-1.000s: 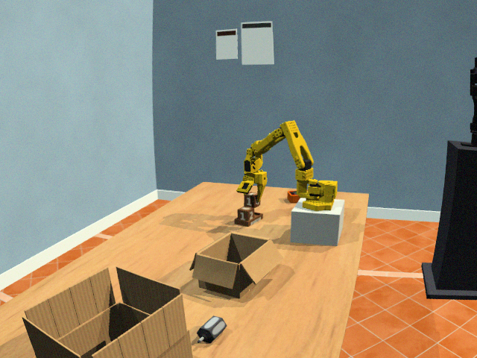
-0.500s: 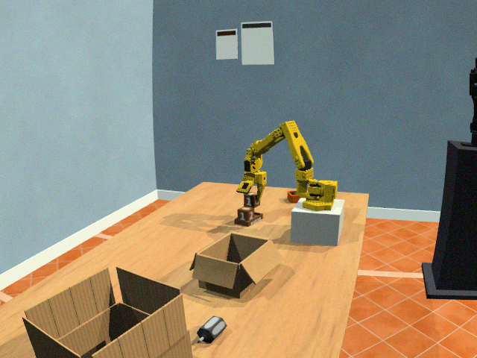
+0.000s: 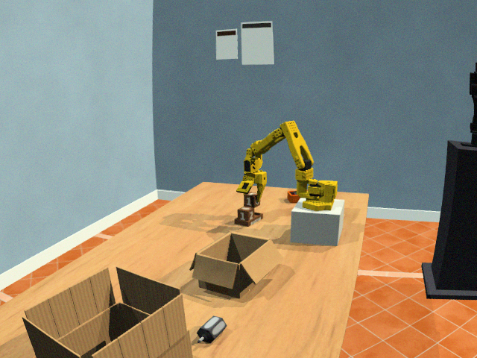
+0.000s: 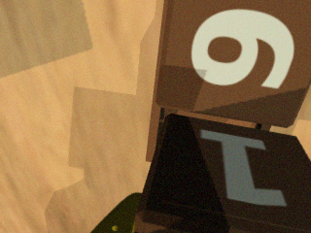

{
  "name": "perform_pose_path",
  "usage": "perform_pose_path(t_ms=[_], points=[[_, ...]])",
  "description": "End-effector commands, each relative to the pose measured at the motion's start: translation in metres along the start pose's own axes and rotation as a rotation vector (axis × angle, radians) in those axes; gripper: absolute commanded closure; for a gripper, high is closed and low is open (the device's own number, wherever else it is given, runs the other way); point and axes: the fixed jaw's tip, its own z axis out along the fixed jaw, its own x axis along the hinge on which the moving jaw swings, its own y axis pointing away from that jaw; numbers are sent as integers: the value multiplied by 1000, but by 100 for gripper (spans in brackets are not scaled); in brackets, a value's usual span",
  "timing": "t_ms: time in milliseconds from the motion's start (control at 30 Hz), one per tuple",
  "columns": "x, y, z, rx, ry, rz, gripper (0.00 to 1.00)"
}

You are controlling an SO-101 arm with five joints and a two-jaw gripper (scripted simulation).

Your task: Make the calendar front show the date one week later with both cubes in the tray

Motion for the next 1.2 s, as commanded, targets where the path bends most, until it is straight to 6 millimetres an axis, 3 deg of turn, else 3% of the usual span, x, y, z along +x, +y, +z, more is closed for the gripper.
perform_pose_path(t_ms=[0,1167], points=[[1,1,0,-4,-2,-3,100],[1,3,10,-4,-2,-3,100]])
